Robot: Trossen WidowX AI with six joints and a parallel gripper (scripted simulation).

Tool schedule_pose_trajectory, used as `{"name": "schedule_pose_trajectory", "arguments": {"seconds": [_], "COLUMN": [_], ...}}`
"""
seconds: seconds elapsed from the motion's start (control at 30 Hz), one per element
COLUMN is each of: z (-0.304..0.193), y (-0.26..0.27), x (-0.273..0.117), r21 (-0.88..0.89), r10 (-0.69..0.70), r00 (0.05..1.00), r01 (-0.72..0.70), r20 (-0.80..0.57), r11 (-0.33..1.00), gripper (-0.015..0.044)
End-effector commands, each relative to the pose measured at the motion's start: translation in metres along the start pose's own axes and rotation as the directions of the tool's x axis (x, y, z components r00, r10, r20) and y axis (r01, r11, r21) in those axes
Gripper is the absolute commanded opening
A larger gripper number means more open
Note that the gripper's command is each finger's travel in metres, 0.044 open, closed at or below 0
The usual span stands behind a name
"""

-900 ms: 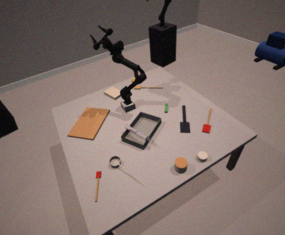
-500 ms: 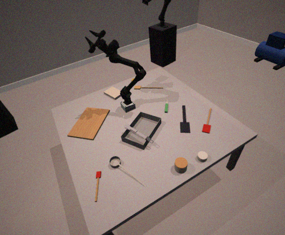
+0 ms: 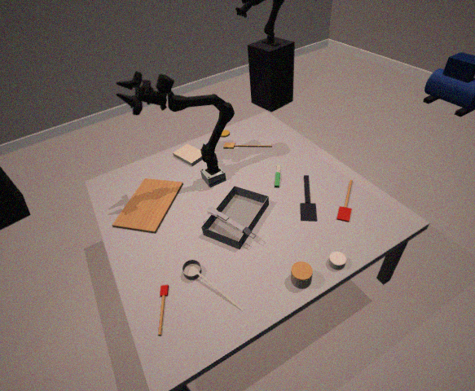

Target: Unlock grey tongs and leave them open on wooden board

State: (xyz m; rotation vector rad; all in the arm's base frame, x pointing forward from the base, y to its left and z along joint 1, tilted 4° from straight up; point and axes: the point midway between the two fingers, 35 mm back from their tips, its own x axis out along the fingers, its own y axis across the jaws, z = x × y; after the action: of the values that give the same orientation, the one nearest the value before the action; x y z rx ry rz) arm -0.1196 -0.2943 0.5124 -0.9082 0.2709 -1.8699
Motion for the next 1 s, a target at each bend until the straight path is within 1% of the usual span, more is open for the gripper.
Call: {"name": "schedule_pose_trajectory", "arguments": {"seconds": [0.0,0.13,0.23,0.43,0.5,0.63,0.8,0.97], "z": [0.004,0.007,0.005,0.008,0.010,0.015,0.028,0.041], "y": [0.032,0.070,0.114,0.213,0.222,0.257,0.321,0.390], "x": [0.008,0.015,0.020,0.011,0.008,-0.004,-0.034,-0.086], "r21": [0.085,0.151,0.202,0.270,0.289,0.298,0.302,0.307], "r10": [0.081,0.177,0.284,0.513,0.534,0.613,0.743,0.855], "r00": [0.997,0.984,0.958,0.854,0.841,0.784,0.658,0.489], "r01": [-0.081,-0.174,-0.272,-0.475,-0.490,-0.565,-0.688,-0.798], "r20": [0.004,-0.003,-0.032,-0.090,-0.092,-0.096,-0.123,-0.173], "r11": [0.993,0.973,0.941,0.838,0.822,0.769,0.659,0.519], "gripper": [0.0260,0.0260,0.0260,0.0260,0.0260,0.0260,0.0260,0.0260]}}
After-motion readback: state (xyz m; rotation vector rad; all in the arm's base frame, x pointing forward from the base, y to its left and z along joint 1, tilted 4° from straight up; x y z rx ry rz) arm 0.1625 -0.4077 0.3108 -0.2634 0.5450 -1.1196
